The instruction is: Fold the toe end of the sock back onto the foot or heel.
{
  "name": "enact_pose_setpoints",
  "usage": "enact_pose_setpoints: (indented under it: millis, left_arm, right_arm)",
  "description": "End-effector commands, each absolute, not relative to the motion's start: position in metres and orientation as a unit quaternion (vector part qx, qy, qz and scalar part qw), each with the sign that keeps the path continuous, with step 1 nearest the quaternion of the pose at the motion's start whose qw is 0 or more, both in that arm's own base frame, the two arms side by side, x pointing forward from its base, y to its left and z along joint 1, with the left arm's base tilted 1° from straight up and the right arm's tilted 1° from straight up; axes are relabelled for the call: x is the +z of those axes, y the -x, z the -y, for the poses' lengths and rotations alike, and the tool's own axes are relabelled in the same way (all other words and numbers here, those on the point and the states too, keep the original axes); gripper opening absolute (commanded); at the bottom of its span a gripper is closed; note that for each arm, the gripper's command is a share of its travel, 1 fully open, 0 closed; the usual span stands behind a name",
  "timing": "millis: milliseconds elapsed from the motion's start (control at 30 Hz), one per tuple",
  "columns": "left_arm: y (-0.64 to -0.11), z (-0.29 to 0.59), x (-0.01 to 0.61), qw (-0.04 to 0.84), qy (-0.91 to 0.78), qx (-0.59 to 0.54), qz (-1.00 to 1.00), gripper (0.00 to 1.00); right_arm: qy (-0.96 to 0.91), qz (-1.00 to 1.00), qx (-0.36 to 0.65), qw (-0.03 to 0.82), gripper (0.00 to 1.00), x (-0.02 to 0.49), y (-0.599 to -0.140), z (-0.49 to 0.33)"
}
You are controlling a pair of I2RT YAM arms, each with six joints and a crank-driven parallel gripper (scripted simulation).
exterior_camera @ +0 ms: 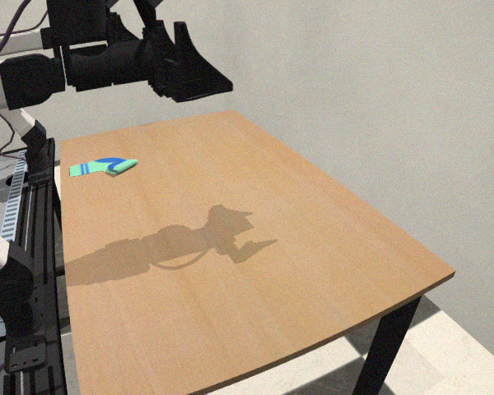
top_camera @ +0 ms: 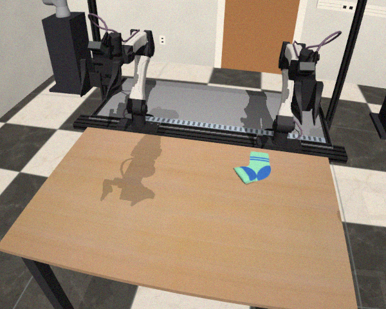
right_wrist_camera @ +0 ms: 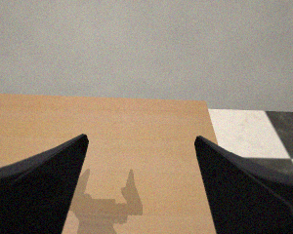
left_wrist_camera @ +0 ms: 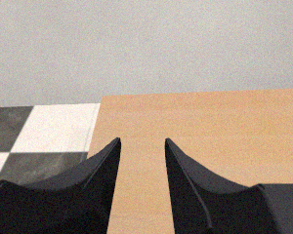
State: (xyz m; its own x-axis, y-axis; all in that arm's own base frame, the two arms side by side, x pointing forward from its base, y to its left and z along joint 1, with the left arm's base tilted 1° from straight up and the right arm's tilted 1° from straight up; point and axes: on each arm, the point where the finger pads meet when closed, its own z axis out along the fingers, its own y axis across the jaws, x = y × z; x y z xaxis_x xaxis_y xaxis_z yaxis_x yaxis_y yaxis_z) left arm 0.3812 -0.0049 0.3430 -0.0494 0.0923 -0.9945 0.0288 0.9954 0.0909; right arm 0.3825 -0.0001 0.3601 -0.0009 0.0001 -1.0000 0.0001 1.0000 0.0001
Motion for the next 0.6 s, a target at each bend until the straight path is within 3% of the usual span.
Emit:
enact_pose_setpoints:
  millis: [0,167,300,567]
  left_arm:
    - [-0.391,-0.001,0.381,0.727,0.037,-0.016,-0.685,0.40]
    - [-0.390,0.002,0.368,0.715,0.025,-0.012,-0.699,0.40]
    - [-0.382,0.000,0.393,0.736,0.002,0.005,-0.677,0.40]
    - [-0.378,-0.002,0.366,0.712,-0.003,0.004,-0.702,0.40]
  right_arm:
    - [-0.002,-0.680,-0.007,0.733,1.00,0.389,-0.379,0.003]
    - [-0.002,-0.680,-0.007,0.733,1.00,0.389,-0.379,0.003]
    - [-0.001,-0.679,-0.007,0.734,1.00,0.390,-0.378,0.003]
    - [-0.001,-0.680,-0.006,0.733,1.00,0.389,-0.379,0.002]
